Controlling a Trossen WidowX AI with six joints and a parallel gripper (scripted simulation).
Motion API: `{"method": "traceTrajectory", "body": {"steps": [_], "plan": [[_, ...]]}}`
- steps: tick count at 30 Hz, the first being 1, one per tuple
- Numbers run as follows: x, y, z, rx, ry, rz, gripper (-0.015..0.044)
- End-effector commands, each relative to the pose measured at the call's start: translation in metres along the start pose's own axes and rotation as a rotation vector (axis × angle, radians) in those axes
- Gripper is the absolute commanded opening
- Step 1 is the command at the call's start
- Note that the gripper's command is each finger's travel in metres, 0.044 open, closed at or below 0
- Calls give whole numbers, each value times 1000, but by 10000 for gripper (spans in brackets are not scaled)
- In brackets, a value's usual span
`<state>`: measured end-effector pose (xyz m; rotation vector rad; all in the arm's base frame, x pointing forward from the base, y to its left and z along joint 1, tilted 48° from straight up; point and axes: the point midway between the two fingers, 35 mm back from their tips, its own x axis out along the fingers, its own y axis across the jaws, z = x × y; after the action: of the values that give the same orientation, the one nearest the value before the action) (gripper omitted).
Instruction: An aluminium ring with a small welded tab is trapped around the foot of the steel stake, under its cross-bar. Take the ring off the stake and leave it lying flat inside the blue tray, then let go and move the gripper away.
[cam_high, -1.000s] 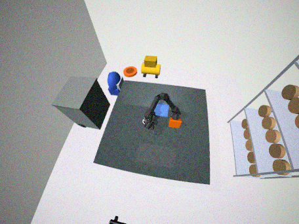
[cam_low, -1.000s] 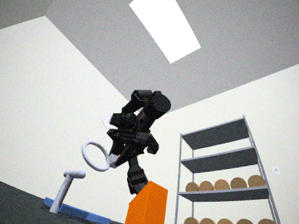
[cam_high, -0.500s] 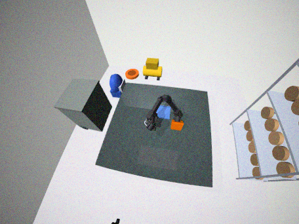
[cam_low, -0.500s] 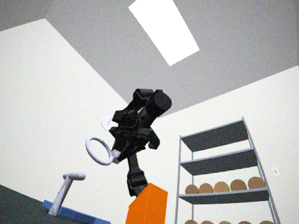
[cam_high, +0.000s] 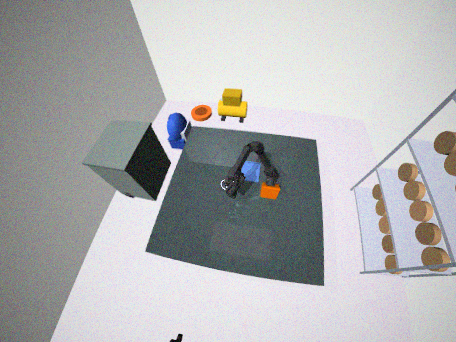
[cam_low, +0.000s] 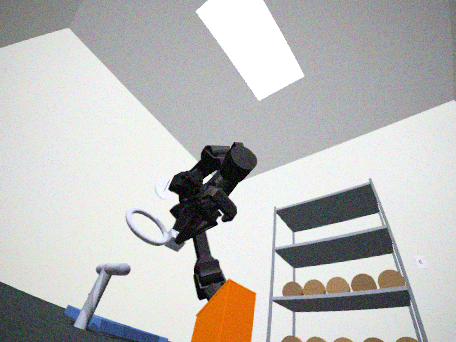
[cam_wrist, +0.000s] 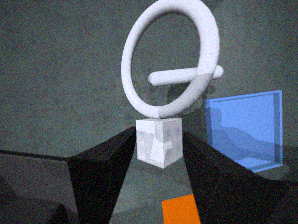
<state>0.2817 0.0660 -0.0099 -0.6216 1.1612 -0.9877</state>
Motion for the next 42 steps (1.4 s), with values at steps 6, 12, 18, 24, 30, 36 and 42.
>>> {"method": "traceTrajectory", "body": {"steps": [6, 12, 18, 24, 30, 36, 42], "plan": [[3, -7, -1, 177, -56, 40, 0], [4, -12, -3, 302, -88, 73, 0], [6, -17, -4, 429, -118, 109, 0], [7, -22, -6, 555, -144, 147, 0], [9, -28, -8, 683, -168, 186, 0], [12, -34, -11, 810, -189, 228, 0], [14, -40, -14, 938, -206, 271, 0]]}}
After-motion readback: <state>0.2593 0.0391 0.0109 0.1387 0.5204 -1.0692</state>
